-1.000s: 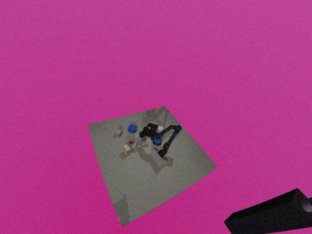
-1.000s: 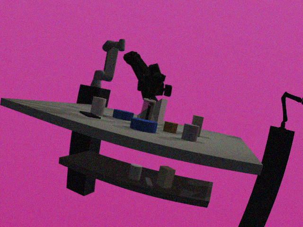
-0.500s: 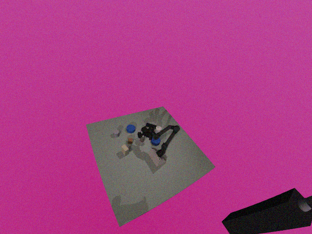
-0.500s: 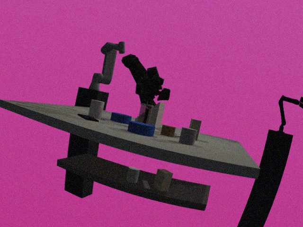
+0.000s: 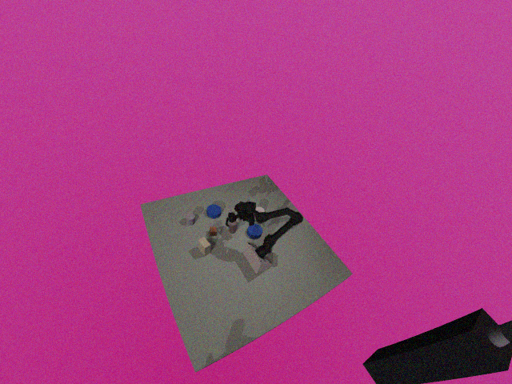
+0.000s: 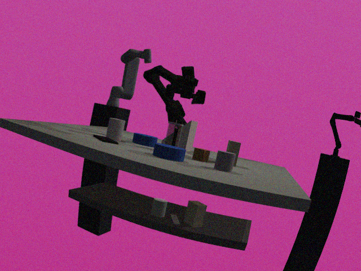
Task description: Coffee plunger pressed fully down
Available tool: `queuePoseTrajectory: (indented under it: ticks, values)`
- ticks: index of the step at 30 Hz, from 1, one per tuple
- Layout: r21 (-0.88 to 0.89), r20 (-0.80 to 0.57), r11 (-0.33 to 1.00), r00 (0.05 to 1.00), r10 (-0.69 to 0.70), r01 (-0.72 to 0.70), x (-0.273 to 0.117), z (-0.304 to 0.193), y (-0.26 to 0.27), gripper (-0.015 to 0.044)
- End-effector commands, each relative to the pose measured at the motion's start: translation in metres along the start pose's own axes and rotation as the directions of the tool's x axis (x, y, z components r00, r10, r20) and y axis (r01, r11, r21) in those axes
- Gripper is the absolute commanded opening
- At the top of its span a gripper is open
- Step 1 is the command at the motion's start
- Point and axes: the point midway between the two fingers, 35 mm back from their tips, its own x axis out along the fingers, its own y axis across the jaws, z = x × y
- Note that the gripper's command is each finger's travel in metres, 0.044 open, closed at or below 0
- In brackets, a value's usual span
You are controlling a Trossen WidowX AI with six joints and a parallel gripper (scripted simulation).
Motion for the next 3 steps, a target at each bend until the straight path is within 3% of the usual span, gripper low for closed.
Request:
queuePoseTrajectory:
  ticks: [1,3]
  values:
    - [0.003,-0.001,1.0,1.0,-0.009,0.009,-0.0099,0.0055,-0.0048,0.044]
    - [0.003,-0.001,1.0,1.0,-0.009,0.009,-0.0098,0.0051,-0.0047,0.044]
